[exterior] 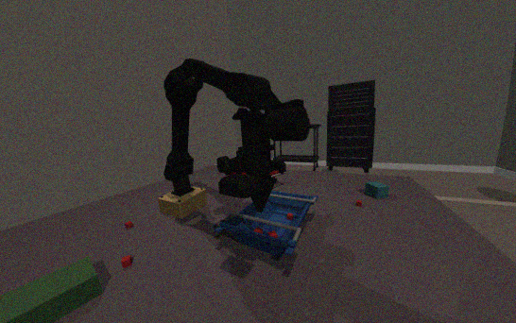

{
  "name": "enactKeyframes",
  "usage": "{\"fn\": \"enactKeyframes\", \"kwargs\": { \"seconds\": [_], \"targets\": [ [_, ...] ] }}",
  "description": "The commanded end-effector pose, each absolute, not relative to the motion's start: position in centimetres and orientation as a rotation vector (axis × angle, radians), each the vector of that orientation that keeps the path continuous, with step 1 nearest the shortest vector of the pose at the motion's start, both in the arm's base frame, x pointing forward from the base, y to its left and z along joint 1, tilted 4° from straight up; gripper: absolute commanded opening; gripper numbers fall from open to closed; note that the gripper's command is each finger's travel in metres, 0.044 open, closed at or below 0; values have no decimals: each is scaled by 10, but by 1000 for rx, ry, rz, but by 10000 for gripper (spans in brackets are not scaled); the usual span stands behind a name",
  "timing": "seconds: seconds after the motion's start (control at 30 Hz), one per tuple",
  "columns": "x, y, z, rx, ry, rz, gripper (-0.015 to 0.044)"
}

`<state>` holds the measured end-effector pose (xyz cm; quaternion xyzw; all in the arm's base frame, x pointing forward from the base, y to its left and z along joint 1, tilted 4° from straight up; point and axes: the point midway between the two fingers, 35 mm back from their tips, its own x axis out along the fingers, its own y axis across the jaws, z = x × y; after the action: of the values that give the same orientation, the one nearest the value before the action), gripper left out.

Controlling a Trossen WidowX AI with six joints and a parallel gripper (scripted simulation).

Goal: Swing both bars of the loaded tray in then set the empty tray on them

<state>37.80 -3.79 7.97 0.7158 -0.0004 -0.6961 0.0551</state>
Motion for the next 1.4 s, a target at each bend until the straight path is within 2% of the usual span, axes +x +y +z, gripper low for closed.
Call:
{"fn": "enactKeyframes", "kwargs": {
  "seconds": [0.0,1.3,1.37],
  "targets": [
    [378,-38,80,2173,-1,-2113,0],
    [378,-38,80,2173,-1,-2113,0],
    [378,-38,80,2173,-1,-2113,52]
  ]
}}
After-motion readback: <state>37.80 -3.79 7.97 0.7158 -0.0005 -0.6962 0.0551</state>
